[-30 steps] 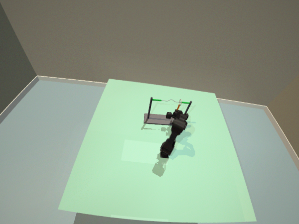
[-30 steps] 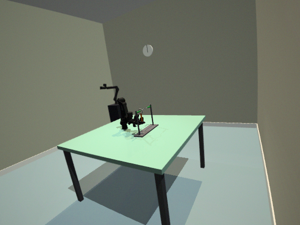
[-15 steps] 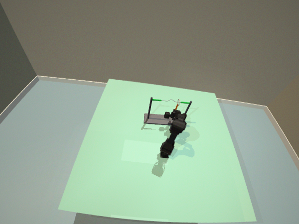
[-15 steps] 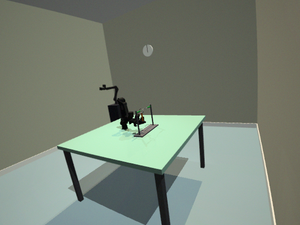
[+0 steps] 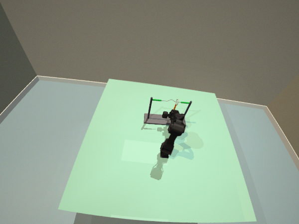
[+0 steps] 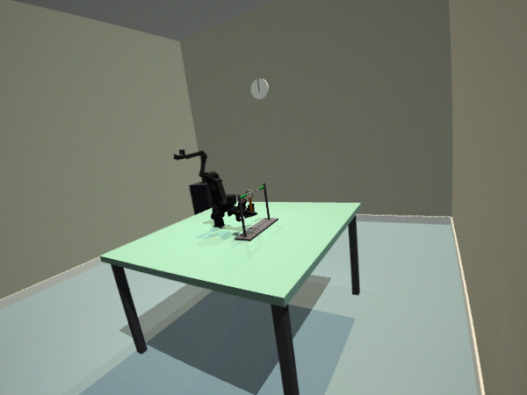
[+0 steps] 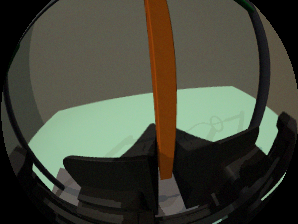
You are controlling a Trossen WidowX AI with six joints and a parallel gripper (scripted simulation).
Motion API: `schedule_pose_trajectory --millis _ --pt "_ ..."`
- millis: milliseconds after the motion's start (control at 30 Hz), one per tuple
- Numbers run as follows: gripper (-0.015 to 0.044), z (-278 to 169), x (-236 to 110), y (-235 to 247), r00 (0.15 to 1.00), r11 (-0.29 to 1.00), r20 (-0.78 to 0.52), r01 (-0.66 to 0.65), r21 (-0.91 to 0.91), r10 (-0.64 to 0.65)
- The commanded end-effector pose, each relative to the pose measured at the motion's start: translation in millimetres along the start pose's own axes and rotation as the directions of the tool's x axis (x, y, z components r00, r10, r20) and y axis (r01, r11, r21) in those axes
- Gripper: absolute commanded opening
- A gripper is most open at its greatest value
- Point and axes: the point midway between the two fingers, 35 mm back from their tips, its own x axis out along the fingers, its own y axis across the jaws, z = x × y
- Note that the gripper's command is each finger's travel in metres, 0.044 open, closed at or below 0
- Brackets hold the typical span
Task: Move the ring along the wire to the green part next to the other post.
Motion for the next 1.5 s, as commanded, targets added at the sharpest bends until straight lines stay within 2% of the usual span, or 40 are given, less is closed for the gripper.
schedule_pose_trajectory --millis 0,400,833,1100,1467 --pt "-0.015 3 -5 5 1.0 1.0 -0.029 0.012 0.021 -0.011" --pt "-0.015 5 -21 26 0.983 0.991 -0.177 0.058 0.117 -0.036" --pt "-0.015 15 -43 60 0.93 0.955 -0.366 0.14 0.262 -0.036" --pt "-0.015 20 -43 71 0.925 0.947 -0.377 0.155 0.283 -0.038" --pt "-0.015 19 -43 62 0.93 0.985 -0.368 0.087 0.152 -0.026"
